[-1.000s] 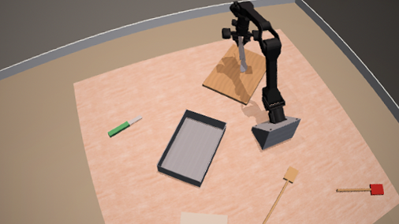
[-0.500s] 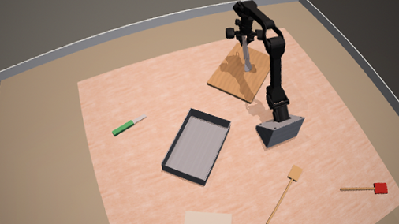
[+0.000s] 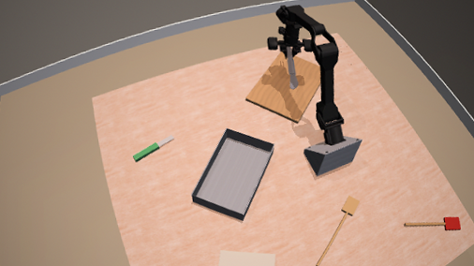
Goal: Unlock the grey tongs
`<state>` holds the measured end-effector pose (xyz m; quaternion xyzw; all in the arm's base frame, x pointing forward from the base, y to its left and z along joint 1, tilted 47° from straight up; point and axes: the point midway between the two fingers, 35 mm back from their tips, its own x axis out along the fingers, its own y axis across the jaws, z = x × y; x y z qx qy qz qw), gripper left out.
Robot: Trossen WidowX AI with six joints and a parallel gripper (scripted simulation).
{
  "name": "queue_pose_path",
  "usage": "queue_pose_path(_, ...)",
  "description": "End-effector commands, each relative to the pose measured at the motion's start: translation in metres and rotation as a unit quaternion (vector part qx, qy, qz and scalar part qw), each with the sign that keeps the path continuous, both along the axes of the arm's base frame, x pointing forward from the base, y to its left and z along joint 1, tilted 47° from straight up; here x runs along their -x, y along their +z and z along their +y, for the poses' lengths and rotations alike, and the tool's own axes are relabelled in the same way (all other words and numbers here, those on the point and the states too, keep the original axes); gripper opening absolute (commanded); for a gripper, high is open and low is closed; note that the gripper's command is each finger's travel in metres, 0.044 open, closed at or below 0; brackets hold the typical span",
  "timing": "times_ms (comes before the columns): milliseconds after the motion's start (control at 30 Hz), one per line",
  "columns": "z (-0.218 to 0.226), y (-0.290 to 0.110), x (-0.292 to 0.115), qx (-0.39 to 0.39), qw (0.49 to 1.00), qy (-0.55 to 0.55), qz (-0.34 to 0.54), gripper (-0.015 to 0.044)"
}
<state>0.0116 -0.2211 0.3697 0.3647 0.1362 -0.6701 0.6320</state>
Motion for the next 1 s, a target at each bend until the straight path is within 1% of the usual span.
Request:
queue_pose_path(0,-0.005,-0.004,0.000,-0.001,1.000,-0.002,0.001,-0.0150)
queue_pose_path(967,-0.040,-0.037,-0.003,-0.001,1.000,-0.002,0.000,-0.0150)
